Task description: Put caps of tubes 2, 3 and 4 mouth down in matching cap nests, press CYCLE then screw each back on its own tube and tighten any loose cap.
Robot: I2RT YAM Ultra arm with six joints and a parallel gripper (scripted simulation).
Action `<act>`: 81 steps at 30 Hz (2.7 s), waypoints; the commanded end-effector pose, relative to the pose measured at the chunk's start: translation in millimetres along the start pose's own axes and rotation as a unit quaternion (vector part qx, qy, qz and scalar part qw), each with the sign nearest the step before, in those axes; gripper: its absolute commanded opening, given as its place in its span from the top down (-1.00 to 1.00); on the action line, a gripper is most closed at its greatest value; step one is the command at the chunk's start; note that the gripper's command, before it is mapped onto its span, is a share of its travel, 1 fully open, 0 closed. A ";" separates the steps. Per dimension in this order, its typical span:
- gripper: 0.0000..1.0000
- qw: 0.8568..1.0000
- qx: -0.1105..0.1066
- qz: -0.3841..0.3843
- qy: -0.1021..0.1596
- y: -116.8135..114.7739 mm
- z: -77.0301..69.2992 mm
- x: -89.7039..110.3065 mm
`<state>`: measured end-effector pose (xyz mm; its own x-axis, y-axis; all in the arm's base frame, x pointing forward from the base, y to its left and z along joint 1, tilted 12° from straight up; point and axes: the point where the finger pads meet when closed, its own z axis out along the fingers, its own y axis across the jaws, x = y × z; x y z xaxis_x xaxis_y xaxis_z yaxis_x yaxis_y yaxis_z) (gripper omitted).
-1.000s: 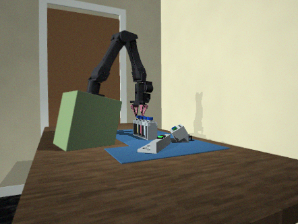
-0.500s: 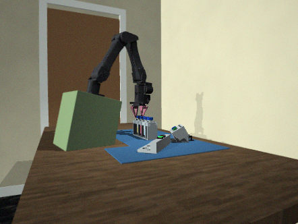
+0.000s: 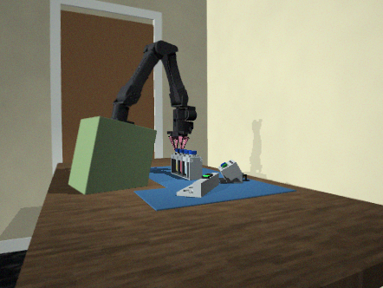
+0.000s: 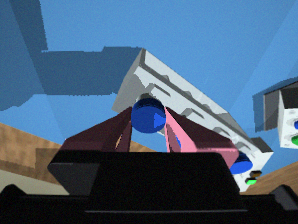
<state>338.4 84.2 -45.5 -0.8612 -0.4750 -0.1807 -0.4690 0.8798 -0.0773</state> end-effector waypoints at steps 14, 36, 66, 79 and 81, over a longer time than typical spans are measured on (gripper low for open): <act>1.00 0.995 0.001 0.100 -0.013 -1.7 -3.7 -7.9; 1.00 0.970 -0.001 0.242 -0.013 -1.7 -3.7 -7.9; 0.02 0.959 0.005 -0.283 -0.011 -1.7 -5.0 -7.7; 0.02 0.837 0.008 -0.547 -0.010 -1.9 -5.2 -7.0; 0.02 0.837 0.008 -0.547 -0.010 -1.8 -5.5 -6.9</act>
<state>338.7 84.4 -45.4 -0.0318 -0.9991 -0.0267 -0.9799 0.0365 -0.1959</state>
